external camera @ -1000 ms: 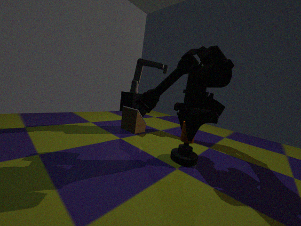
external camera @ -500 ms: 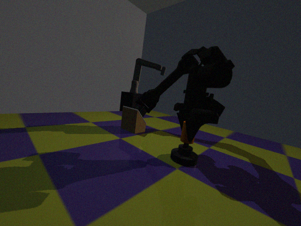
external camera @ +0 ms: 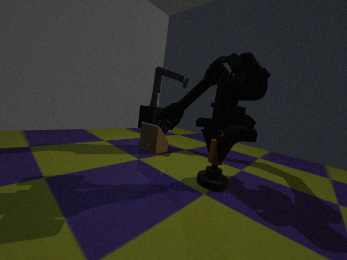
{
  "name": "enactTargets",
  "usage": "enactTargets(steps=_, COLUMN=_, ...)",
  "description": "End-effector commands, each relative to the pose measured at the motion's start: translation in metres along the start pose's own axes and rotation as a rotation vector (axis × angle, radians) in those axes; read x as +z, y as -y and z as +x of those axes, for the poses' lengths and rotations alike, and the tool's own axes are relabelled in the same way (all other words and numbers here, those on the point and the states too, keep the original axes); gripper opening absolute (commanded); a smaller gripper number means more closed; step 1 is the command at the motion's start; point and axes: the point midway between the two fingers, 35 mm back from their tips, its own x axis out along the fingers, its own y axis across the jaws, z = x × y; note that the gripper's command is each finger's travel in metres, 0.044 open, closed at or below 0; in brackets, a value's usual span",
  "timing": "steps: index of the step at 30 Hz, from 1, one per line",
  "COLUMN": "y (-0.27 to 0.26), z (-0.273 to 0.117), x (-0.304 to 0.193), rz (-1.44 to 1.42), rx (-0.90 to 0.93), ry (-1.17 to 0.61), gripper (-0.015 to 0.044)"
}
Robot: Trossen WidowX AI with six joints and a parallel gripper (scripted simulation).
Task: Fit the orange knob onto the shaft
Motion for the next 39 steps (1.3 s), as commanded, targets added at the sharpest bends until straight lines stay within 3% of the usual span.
enactTargets(steps=1, y=0.0003, z=0.0012, x=-0.0001, rz=-0.021, rx=-0.002, ry=0.0, gripper=0.0)
enactTargets(steps=19, y=0.0012, z=-0.0028, x=0.0024, rz=-0.021, rx=-0.002, ry=0.0, gripper=0.0)
enactTargets(steps=26, y=0.0015, z=-0.0021, x=0.0014, rz=-0.22, rx=-0.002, ry=0.0, gripper=0.0)
enactTargets(steps=39, y=0.0008, z=0.0018, x=0.0012, rz=-0.23, rx=-0.002, ry=0.0, gripper=0.0)
